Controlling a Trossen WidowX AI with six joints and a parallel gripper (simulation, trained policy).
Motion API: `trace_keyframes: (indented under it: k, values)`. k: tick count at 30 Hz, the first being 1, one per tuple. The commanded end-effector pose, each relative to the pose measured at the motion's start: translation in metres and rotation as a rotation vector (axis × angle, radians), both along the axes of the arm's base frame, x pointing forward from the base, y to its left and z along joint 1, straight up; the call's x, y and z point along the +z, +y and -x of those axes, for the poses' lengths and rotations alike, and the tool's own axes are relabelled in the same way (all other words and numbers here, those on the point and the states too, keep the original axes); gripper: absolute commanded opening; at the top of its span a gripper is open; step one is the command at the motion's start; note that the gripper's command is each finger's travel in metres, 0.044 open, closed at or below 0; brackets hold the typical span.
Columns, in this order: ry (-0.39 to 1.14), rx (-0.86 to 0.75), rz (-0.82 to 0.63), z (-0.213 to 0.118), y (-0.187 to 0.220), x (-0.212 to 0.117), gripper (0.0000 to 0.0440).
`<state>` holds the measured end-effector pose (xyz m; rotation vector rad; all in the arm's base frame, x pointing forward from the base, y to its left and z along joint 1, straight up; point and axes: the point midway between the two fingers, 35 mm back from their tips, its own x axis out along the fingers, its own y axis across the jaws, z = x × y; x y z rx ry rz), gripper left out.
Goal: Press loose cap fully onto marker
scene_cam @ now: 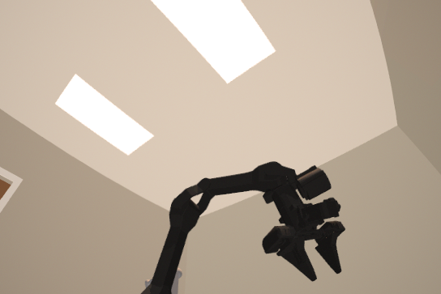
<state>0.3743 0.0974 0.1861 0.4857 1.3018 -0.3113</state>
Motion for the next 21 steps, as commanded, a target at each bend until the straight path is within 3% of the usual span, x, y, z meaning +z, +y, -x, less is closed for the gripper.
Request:
trace_keyframes:
  k: [1, 21]
  values:
    - [0.037, 0.004, -0.003, -0.001, 0.005, -0.010, 0.0322]
    - [0.197, 0.043, 0.009, 0.003, 0.021, -0.054, 0.0321]
